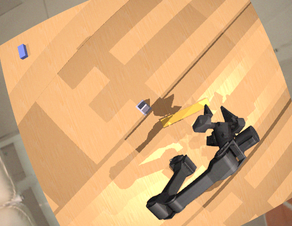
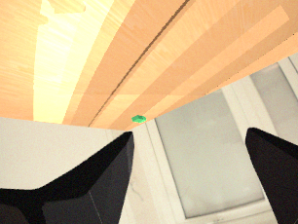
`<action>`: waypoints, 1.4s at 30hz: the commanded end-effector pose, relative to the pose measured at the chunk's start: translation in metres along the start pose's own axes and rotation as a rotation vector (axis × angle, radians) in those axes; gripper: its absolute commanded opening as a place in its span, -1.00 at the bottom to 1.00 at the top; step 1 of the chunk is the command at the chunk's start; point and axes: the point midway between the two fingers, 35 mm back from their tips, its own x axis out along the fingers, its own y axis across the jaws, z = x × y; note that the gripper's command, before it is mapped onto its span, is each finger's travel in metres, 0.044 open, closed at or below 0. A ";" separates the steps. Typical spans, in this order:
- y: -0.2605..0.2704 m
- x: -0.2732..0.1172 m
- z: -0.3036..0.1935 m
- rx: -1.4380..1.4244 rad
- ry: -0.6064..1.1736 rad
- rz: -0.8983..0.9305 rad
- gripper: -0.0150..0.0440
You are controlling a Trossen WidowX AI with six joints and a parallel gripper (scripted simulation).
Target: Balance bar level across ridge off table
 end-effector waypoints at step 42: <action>-0.046 0.080 0.096 -1.528 -0.639 -0.450 0.58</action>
